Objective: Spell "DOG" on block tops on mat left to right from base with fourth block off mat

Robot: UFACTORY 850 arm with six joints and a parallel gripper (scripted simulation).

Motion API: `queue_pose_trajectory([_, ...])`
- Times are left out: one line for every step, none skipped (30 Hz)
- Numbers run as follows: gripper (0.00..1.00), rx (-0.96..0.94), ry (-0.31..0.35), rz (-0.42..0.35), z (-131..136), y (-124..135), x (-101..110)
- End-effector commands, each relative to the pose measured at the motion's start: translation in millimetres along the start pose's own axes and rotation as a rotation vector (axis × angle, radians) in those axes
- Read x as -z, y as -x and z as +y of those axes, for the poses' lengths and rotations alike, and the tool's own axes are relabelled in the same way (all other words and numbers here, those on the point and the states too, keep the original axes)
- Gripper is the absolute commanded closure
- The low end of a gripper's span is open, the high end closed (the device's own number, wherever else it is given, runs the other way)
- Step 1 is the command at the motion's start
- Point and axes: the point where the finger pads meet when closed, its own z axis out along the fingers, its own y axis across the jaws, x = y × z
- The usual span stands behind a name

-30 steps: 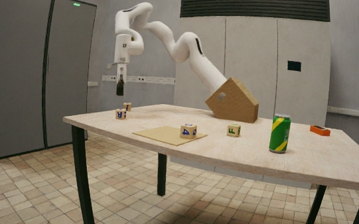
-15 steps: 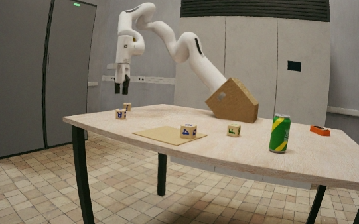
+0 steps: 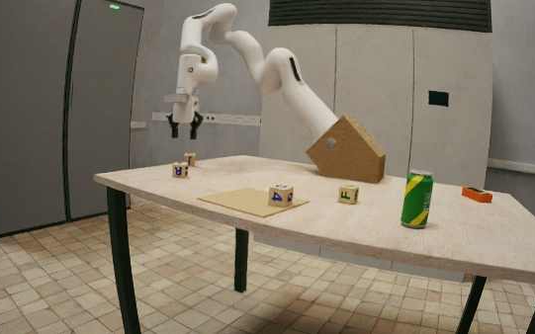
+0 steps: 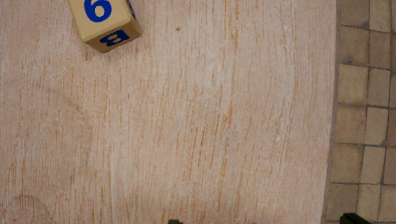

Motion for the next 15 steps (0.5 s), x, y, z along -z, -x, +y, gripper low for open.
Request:
queue_pose_trajectory([0.0,0.139,-0.008,-0.003,5.4,13.6,1.8])
queue_pose_trajectory([0.0,0.168,-0.007,-0.003,6.3,16.6,2.1])
queue_pose_trajectory([0.0,0.168,-0.007,-0.003,6.3,16.6,2.1])
queue_pose_trajectory([0.0,0.168,-0.007,-0.003,6.3,16.6,2.1])
queue_pose_trajectory([0.0,0.203,-0.006,-0.004,7.4,20.2,2.4])
queue_pose_trajectory([0.0,0.236,-0.005,-0.004,8.5,23.7,2.8])
queue_pose_trajectory([0.0,0.268,-0.004,-0.005,9.4,27.0,3.1])
queue_pose_trajectory([0.0,0.298,-0.003,-0.005,10.2,30.1,3.3])
queue_pose_trajectory([0.0,0.326,-0.002,-0.006,11.0,33.0,3.6])
queue_pose_trajectory([0.0,0.352,-0.001,-0.006,11.7,35.7,3.9])
queue_pose_trajectory([0.0,0.377,0.0,-0.007,12.3,38.3,4.1])
queue_pose_trajectory([0.0,0.399,0.001,-0.007,12.9,40.6,4.4])
queue_pose_trajectory([0.0,0.421,0.001,-0.008,13.4,42.8,4.6])
queue_pose_trajectory([0.0,0.44,0.002,-0.008,13.8,44.8,4.8])
queue_pose_trajectory([0.0,0.458,0.003,-0.009,14.2,46.7,5.0])
